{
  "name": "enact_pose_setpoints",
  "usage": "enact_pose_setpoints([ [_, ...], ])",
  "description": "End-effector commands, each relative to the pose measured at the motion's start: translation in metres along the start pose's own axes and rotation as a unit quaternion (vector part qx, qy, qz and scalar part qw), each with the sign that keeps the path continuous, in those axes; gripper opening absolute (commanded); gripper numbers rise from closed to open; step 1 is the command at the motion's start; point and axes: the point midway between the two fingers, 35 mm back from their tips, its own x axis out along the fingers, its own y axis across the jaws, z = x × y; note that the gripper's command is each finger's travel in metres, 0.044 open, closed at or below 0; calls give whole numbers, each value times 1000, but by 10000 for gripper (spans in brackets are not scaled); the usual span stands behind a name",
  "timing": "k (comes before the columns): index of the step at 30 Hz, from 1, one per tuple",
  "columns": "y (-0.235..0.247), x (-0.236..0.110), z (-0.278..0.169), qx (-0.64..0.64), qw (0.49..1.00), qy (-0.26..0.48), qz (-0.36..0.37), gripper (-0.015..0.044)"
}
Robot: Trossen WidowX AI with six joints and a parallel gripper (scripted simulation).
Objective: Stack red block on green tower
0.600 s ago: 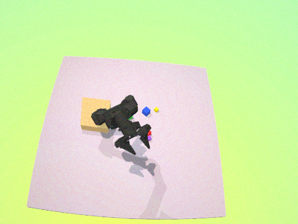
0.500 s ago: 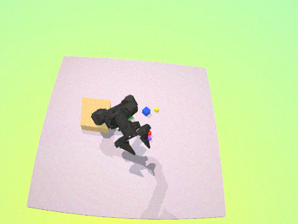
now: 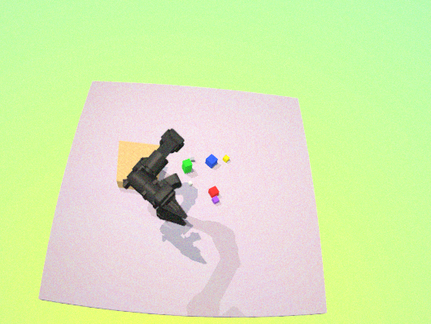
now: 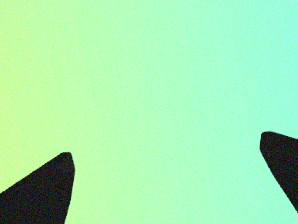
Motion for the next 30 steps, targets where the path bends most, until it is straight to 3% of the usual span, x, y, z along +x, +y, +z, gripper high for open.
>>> enact_pose_setpoints([
  [1, -4, -8, -28, 100, 994, -6, -46, 440],
  [16, 4, -14, -96, 371, 914, -43, -161, 440],
  [22, 24, -2, -130, 502, 845, -42, -182, 440],
  [30, 76, 31, -166, 678, 712, -28, -183, 440],
])
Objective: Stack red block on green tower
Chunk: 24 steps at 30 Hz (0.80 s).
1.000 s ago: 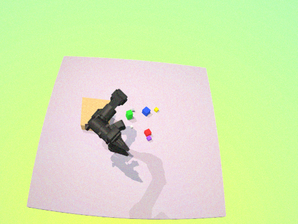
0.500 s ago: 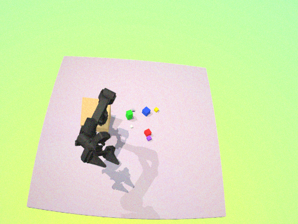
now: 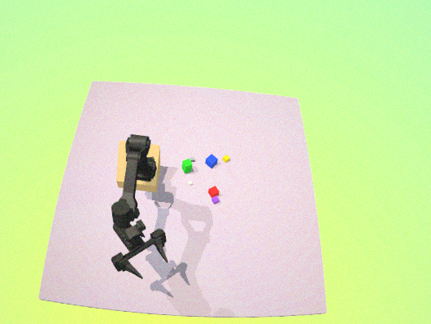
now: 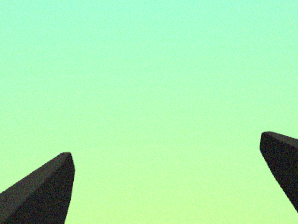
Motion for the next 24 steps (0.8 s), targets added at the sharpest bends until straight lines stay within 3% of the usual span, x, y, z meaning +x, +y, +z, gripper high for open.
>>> enact_pose_setpoints([
  [1, -3, 9, -37, 97, 995, 27, -17, 440],
  [12, 39, 38, -139, 343, 929, 135, -37, 440],
  [24, 155, 47, -232, 509, 804, 304, -30, 440],
])
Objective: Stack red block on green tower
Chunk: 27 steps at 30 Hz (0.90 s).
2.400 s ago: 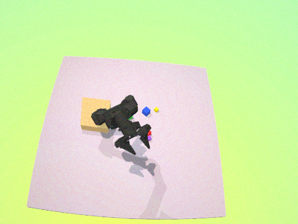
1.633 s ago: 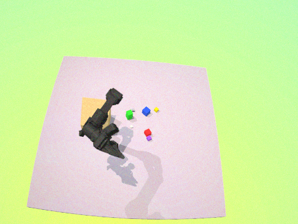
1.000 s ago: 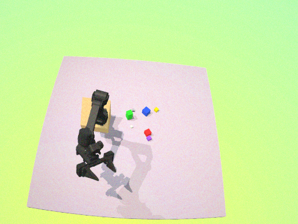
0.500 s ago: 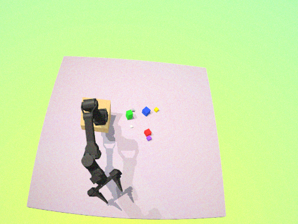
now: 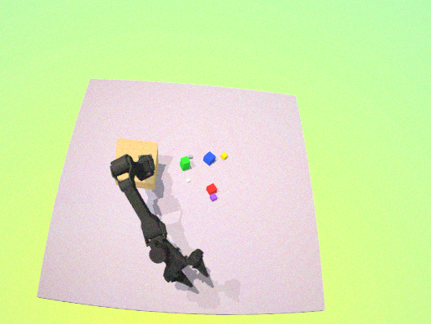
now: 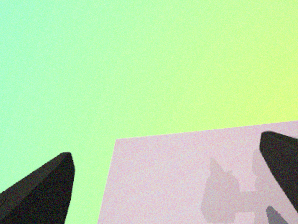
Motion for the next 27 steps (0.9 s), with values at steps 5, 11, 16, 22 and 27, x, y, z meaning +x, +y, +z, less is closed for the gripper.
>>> enact_pose_setpoints([
  [5, 6, 30, -102, 95, 985, 136, -50, 440],
  [11, 26, 33, -182, 131, 959, 237, -87, 440],
  [16, 46, 24, -243, 138, 934, 311, -114, 440],
  [22, 63, -1, -313, 126, 893, 394, -175, 440],
  [27, 74, -34, -366, 89, 856, 452, -233, 440],
])
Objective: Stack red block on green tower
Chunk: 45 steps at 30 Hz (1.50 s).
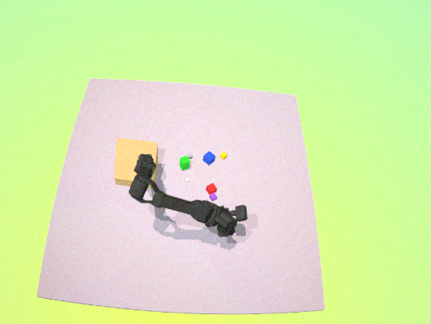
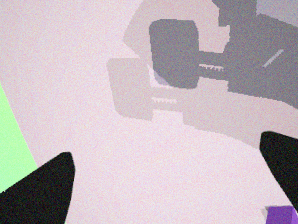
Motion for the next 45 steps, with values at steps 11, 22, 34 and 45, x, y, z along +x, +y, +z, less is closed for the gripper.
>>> enact_pose_setpoints([
  [11, -33, 16, -141, -107, 968, 64, -216, 440],
  [22, -58, -5, -202, -241, 916, 16, -320, 440],
  [34, -79, 24, -198, -242, 916, 16, -320, 440],
  [45, -92, 37, -194, -242, 916, 15, -320, 440],
])
